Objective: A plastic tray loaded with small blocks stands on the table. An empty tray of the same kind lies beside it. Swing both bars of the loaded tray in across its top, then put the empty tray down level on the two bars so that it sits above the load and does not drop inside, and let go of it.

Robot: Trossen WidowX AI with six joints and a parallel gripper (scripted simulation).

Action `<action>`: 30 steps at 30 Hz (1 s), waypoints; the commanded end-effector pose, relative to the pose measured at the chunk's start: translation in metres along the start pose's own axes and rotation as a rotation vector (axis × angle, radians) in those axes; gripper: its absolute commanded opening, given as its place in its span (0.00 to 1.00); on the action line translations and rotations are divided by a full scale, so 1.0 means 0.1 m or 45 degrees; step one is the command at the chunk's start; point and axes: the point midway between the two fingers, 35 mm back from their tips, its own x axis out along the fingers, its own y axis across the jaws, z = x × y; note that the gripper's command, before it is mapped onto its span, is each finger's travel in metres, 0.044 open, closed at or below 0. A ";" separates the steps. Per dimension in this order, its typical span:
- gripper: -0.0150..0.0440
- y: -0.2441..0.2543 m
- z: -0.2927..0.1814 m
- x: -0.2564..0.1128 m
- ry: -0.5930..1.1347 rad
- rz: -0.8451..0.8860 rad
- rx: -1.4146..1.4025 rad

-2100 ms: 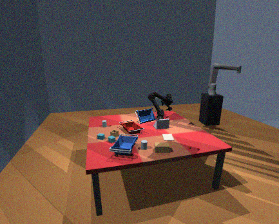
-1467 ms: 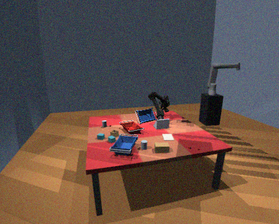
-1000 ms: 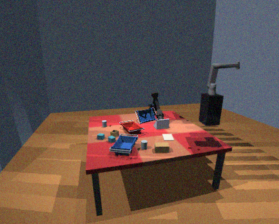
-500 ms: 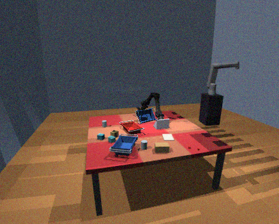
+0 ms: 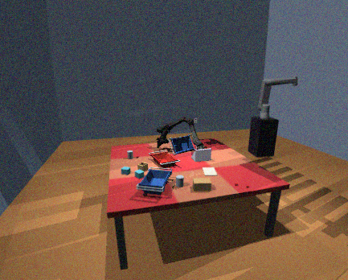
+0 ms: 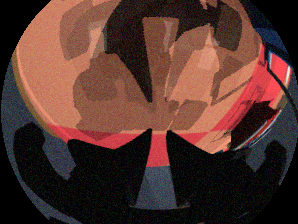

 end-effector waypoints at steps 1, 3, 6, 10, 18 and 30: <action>0.39 -0.50 -0.25 0.17 -0.152 -0.107 -0.017; 0.39 -0.80 -0.39 0.22 -0.248 -0.139 -0.047; 0.39 -1.23 -0.53 0.24 -0.407 -0.147 -0.060; 0.39 -1.78 -0.71 0.18 -0.597 -0.054 -0.116; 0.39 -2.19 -0.87 0.05 -0.684 0.104 -0.201; 0.39 -2.17 -0.77 0.25 -0.683 0.104 -0.200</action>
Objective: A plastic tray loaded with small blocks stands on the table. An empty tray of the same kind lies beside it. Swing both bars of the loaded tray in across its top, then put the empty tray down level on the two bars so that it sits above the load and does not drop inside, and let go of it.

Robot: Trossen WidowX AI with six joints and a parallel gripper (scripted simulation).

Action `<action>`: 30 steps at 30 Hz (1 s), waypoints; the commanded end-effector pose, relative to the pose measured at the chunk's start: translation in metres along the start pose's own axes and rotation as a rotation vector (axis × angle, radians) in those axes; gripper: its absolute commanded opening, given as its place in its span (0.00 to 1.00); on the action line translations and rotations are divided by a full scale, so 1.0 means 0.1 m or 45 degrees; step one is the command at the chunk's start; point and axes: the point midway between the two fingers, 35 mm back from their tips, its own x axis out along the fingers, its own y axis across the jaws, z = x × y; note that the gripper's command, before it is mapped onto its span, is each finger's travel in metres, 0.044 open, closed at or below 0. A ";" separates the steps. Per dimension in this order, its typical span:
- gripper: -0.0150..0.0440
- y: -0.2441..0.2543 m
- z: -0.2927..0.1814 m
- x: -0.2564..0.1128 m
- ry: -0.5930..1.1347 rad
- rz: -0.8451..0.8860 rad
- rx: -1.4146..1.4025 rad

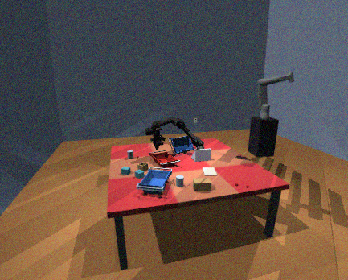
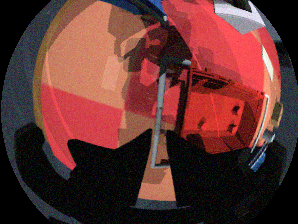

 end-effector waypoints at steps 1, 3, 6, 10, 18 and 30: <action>0.39 0.01 0.00 0.11 -0.002 0.008 -0.004; 0.39 0.01 0.00 0.18 -0.002 0.008 -0.004; 0.39 0.01 0.01 0.29 -0.002 0.009 -0.004; 0.39 0.02 0.02 0.42 -0.003 0.011 -0.003; 0.39 -0.09 0.02 0.25 -0.003 0.009 -0.004; 0.39 -0.46 0.02 0.11 -0.003 0.007 -0.005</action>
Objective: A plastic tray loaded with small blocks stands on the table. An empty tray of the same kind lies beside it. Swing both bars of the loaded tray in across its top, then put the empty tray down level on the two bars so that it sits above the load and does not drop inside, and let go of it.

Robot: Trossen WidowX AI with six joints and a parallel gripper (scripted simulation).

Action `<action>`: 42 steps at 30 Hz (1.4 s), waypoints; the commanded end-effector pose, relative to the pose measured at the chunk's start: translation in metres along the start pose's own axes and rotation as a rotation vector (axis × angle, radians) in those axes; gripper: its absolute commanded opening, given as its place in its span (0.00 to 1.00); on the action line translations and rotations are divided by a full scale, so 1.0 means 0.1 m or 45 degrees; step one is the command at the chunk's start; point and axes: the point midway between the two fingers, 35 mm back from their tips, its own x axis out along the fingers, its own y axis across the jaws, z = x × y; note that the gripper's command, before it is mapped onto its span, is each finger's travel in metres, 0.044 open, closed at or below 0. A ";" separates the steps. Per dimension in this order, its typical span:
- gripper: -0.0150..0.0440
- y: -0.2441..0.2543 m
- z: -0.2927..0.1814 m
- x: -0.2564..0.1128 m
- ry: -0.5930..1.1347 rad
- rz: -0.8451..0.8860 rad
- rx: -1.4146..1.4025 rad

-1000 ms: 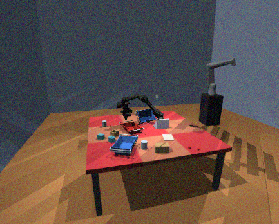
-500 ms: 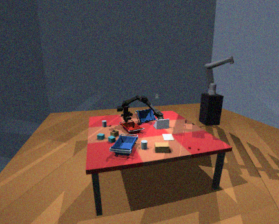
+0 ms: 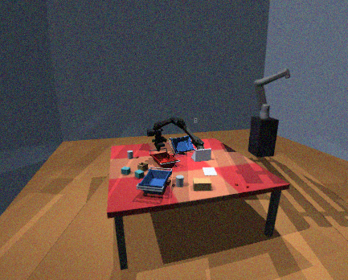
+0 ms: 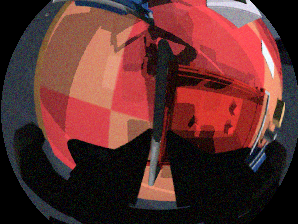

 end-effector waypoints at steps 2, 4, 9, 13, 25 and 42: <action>0.39 -0.22 0.01 0.06 -0.015 -0.017 -0.017; 0.39 -0.29 0.01 0.10 -0.015 -0.017 -0.017; 0.39 -0.44 0.02 0.23 -0.015 -0.017 -0.017; 0.39 -0.42 0.01 0.09 0.003 -0.026 -0.034; 0.39 -0.40 0.02 -0.11 0.026 -0.034 -0.069; 0.39 -0.40 0.02 -0.11 0.026 -0.034 -0.069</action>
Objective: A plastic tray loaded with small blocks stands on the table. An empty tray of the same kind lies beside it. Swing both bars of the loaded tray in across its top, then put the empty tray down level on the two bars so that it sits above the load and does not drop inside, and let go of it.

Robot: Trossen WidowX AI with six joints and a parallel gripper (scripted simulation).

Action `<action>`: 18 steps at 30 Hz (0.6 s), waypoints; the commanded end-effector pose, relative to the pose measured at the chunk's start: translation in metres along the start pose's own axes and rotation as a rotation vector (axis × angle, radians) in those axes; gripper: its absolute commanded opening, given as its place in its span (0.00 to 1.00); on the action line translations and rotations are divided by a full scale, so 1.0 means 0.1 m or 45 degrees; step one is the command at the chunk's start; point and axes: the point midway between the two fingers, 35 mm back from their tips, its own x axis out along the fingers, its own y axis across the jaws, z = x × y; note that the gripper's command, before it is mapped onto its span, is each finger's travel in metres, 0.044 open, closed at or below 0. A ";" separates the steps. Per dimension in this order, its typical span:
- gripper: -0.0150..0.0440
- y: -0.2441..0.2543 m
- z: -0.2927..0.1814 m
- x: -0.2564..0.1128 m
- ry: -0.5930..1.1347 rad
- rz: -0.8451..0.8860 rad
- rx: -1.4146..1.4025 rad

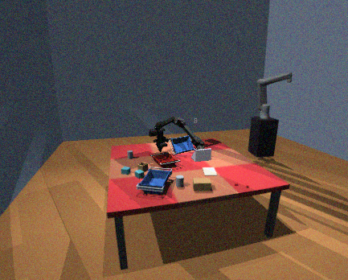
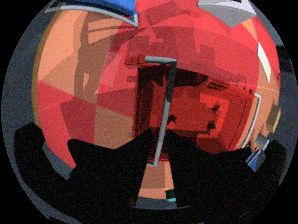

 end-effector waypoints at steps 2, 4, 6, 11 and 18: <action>0.39 0.00 0.00 0.00 0.003 0.001 0.002; 0.39 0.00 0.00 0.00 0.003 0.001 0.002; 0.39 -0.01 -0.01 0.00 0.000 -0.001 -0.025; 0.39 -0.40 -0.13 -0.04 0.007 -0.017 -0.683; 0.39 -1.06 -0.24 -0.10 0.024 -0.024 -1.755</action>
